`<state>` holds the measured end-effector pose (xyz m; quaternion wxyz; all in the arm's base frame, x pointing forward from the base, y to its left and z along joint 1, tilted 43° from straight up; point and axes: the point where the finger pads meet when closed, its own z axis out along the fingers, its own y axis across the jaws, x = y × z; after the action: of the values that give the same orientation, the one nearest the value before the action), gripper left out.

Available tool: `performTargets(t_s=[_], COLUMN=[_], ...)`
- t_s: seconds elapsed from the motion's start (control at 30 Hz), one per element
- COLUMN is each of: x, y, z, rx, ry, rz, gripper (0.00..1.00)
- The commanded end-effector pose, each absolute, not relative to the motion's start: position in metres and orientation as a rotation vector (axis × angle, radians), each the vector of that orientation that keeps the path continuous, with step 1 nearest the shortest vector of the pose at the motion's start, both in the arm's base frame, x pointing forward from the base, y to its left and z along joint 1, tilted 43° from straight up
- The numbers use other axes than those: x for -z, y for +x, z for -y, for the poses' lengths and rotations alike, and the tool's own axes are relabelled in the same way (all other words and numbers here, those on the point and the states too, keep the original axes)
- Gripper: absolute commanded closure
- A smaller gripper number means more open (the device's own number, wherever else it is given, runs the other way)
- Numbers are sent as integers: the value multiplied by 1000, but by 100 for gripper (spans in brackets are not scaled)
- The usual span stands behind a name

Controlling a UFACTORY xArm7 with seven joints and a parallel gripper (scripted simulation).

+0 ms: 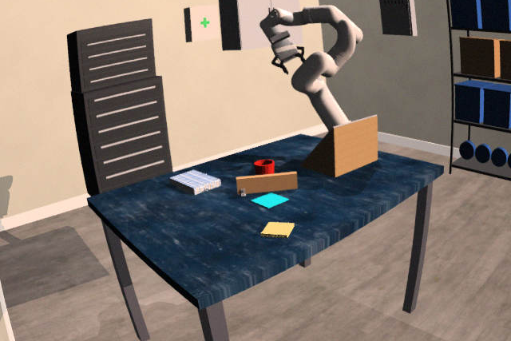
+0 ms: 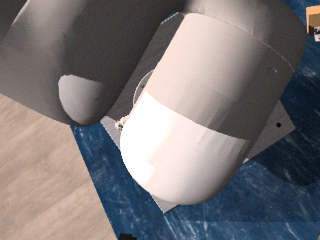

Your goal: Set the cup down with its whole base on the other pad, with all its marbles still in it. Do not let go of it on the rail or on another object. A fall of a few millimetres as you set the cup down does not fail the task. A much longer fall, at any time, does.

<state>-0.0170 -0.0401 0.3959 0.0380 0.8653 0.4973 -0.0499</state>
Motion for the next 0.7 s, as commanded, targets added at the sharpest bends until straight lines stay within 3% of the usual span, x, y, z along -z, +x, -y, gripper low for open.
performTargets(t_s=[0.0, 0.53, 0.57, 0.67], x=[-397, -397, -397, -397], y=[-17, -17, -17, -11], z=[40, 40, 40, 39], rx=[154, 154, 155, 163], ry=[2652, 2652, 2652, 2638], rz=[-1524, -1524, -1524, -1523], gripper=[0, 0, 100, 100])
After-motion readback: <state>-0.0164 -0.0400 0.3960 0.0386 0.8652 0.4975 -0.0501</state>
